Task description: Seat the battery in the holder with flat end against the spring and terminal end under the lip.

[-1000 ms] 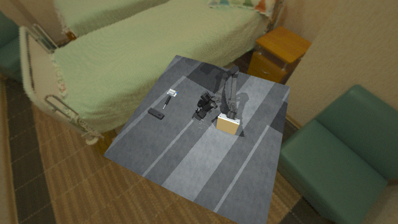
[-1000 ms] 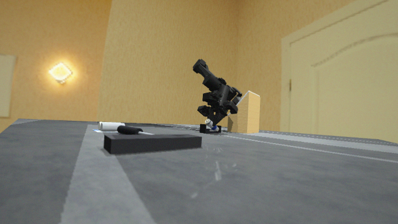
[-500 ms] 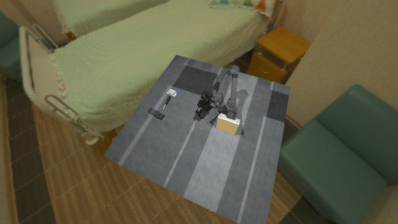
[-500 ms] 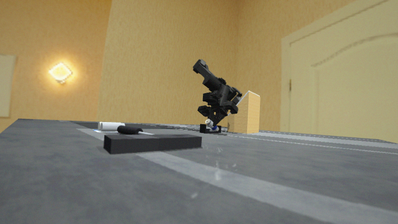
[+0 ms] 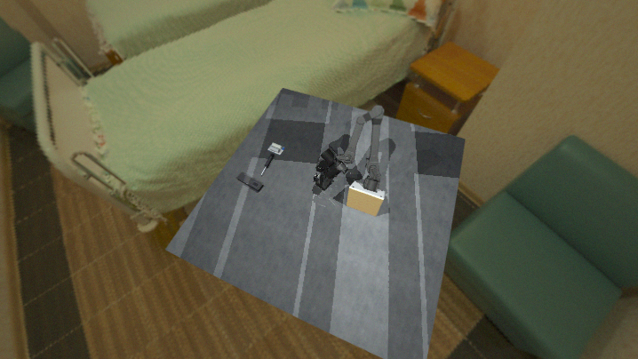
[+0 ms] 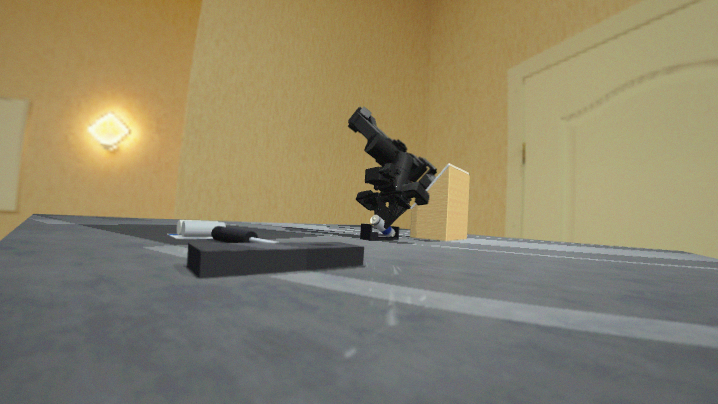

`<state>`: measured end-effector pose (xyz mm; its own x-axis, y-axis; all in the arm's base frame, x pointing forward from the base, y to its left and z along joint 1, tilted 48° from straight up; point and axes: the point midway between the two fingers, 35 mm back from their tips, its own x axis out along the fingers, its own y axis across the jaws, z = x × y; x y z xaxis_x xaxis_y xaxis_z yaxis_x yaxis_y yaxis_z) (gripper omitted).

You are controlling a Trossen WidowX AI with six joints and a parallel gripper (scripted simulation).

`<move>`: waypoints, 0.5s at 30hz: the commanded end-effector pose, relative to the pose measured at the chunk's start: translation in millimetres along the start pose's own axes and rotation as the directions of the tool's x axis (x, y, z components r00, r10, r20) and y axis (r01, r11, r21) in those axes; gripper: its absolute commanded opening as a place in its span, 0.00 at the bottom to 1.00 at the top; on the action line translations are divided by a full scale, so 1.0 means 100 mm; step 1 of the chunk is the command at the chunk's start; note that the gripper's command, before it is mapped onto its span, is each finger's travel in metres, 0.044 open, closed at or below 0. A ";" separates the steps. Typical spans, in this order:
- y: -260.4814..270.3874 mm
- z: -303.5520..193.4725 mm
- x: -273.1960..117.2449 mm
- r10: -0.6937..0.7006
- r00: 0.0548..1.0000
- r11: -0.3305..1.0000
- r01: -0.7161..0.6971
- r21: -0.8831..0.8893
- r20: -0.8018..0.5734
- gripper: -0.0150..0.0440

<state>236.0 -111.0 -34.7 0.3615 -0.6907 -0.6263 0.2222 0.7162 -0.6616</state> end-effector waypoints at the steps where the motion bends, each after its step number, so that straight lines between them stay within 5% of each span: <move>1: 0.02 -0.02 0.03 0.011 0.999 1.000 -0.011 0.001 -0.030 0.39; 15: 0.06 0.04 0.09 0.030 0.996 0.999 -0.027 0.031 -0.087 0.39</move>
<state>244.0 -112.7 -37.6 0.3096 -0.6873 -0.6570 0.2425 0.7252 -0.6444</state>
